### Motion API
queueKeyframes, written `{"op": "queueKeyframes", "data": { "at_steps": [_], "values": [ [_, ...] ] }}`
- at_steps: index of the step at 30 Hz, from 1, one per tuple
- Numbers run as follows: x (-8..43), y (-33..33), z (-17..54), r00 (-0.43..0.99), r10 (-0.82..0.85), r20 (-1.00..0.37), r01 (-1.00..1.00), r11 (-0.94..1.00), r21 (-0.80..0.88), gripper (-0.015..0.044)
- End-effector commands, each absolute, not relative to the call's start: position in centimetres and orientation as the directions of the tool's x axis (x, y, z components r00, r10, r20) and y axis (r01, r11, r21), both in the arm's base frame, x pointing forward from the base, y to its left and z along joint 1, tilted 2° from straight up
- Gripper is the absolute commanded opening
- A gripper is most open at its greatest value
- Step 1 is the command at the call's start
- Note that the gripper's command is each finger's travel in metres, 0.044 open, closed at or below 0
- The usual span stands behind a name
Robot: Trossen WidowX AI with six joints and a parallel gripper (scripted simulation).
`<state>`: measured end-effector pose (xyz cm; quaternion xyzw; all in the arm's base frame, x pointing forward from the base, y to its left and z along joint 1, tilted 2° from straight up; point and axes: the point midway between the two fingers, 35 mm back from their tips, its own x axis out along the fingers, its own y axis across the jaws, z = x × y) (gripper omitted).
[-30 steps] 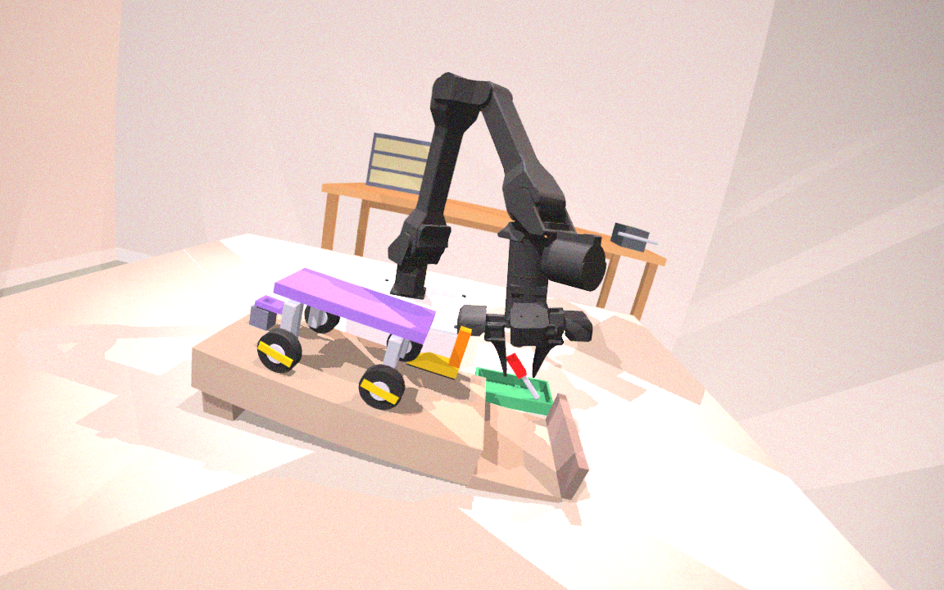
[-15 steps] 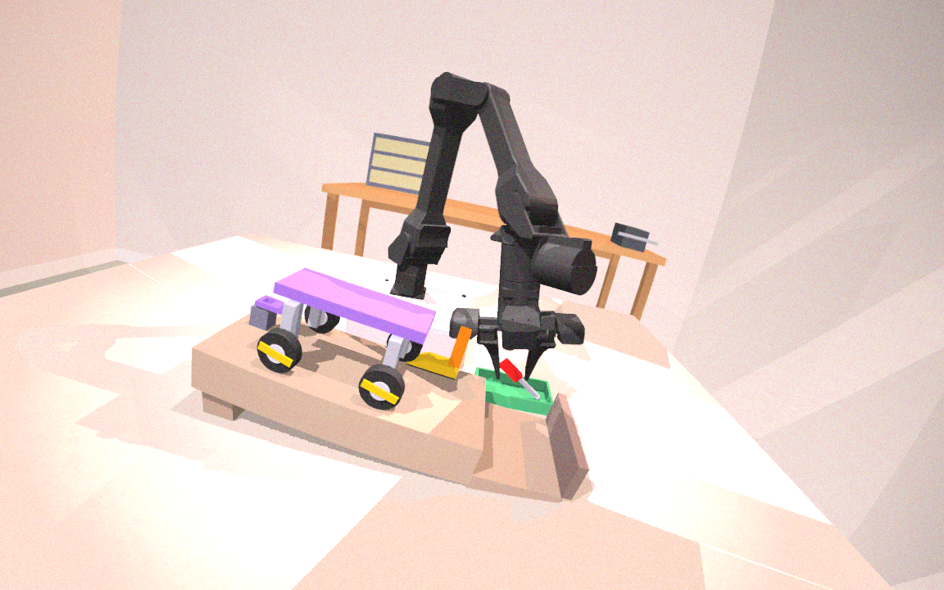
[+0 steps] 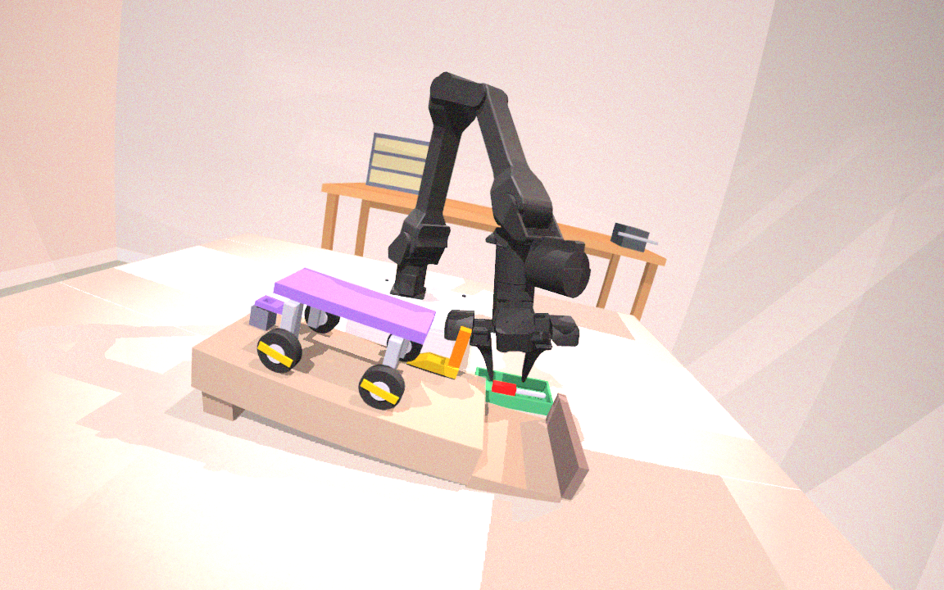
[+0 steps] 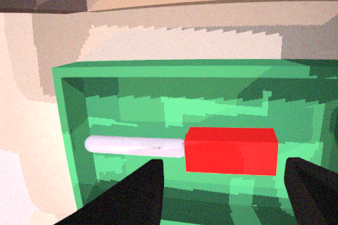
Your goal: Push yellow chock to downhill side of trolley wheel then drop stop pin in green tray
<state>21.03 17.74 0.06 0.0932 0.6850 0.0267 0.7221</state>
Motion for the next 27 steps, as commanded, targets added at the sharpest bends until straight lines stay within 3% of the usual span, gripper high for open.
{"op": "queueKeyframes", "data": {
  "at_steps": [1,3,17,21,27],
  "values": [
    [21.1,17.8,0.1,0.061,0.167,-0.984,0.089,0.981,0.172,0.0295],
    [21.1,17.8,0.1,0.061,0.167,-0.984,0.089,0.981,0.172,0.034],
    [20.8,17.6,2.8,0.06,0.171,-0.983,0.085,0.981,0.175,0.034],
    [20.7,17.6,3.9,0.06,0.171,-0.983,0.085,0.981,0.176,0.044],
    [20.6,17.6,5.7,0.06,0.171,-0.983,0.085,0.981,0.176,0.044]
  ]
}}
